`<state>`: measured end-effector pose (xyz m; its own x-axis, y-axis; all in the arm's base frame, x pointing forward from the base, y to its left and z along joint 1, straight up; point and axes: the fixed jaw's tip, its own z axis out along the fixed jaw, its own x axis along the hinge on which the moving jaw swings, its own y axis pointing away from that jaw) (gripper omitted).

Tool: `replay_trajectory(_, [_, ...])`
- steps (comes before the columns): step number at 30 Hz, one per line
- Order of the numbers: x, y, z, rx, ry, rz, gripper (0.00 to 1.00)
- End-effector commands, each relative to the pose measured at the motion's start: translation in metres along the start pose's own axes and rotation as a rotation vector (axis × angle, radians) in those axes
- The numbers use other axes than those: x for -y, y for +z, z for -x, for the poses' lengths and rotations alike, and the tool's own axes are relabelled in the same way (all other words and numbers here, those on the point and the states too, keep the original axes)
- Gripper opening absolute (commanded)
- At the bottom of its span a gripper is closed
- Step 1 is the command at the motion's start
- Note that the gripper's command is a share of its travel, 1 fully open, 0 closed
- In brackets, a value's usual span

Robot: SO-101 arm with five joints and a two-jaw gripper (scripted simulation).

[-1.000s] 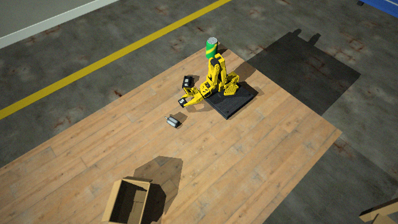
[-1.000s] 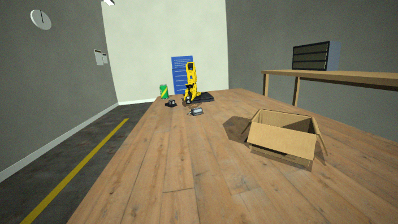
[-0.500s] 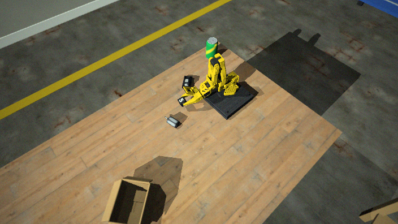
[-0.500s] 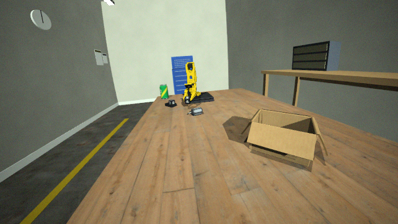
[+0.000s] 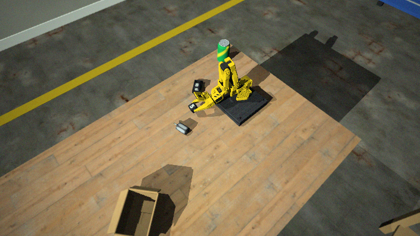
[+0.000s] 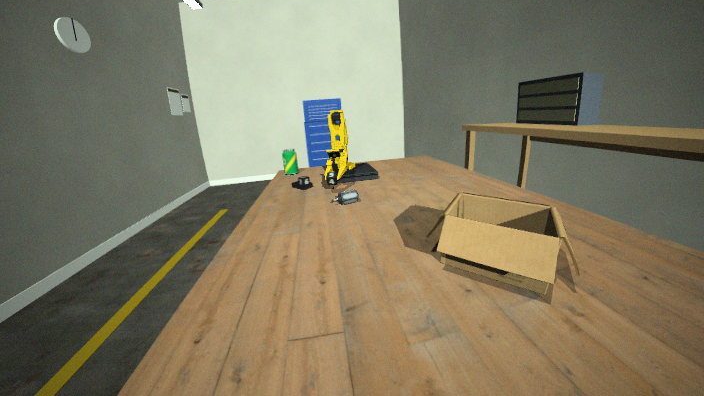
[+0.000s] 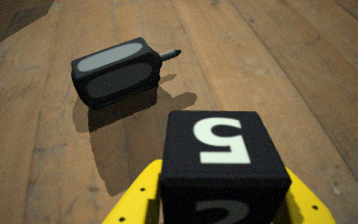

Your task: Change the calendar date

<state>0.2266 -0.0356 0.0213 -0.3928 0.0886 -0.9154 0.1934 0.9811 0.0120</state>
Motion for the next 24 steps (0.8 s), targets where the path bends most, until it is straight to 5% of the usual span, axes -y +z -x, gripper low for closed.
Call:
replay_trajectory(1, [0.0027, 0.0013, 0.0011, 0.017, 0.015, -0.011, 0.0])
replay_trajectory(24, [0.0027, 0.0037, -0.0046, 0.017, 0.015, -0.01, 0.0])
